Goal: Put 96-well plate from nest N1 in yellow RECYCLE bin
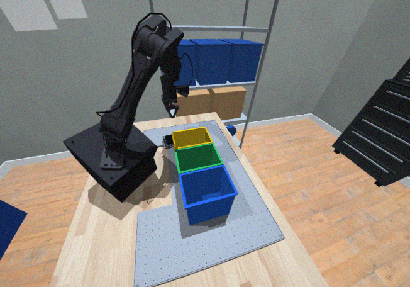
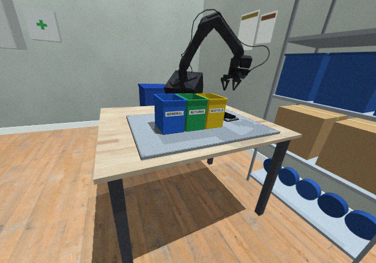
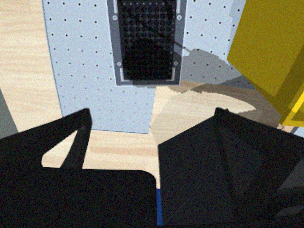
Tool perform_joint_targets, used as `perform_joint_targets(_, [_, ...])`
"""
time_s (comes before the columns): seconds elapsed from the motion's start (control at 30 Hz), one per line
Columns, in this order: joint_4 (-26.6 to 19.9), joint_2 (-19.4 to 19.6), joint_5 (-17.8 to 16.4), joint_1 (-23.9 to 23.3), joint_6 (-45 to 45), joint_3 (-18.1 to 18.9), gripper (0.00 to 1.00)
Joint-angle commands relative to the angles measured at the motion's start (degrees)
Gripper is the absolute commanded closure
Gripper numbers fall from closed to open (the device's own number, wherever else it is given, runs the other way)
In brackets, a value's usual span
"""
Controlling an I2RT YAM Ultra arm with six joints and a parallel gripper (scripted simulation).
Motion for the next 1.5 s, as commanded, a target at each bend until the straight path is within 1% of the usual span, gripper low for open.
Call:
perform_joint_targets(0.0, [2.71, -0.91, 1.09, -0.17, -0.95, -1.17, 0.00])
perform_joint_targets(0.07, [4.31, -1.65, 1.16, -0.46, -1.41, -2.57, 0.00])
perform_joint_targets(0.13, [5.52, -1.60, 1.20, -0.47, -1.81, -3.25, 0.00])
perform_joint_targets(0.33, [6.76, 1.13, 1.25, -1.57, -2.59, -3.39, 0.00])
perform_joint_targets(0.43, [8.88, 1.65, 1.32, -1.74, -3.24, -4.72, 0.00])
perform_joint_targets(0.5, [8.88, 1.65, 1.32, -1.74, -3.24, -4.72, 0.00])
perform_joint_targets(0.7, [12.43, 1.87, 1.41, -2.62, -3.85, -5.44, 0.00])
perform_joint_targets(0.77, [12.52, 2.71, 1.44, -3.06, -4.29, -4.68, 0.00])
perform_joint_targets(0.97, [13.86, 4.32, 1.56, -3.42, -5.75, -5.74, 0.00])
perform_joint_targets(1.13, [15.45, 3.88, 1.59, -3.94, -5.90, -6.59, 0.00])
perform_joint_targets(1.23, [15.74, 5.13, 1.59, -4.63, -6.13, -6.48, 0.00])
perform_joint_targets(1.33, [17.45, 5.84, 1.64, -4.92, -6.73, -7.37, 0.00])
perform_joint_targets(1.47, [19.16, 6.65, 1.69, -5.23, -7.26, -7.53, 0.00])
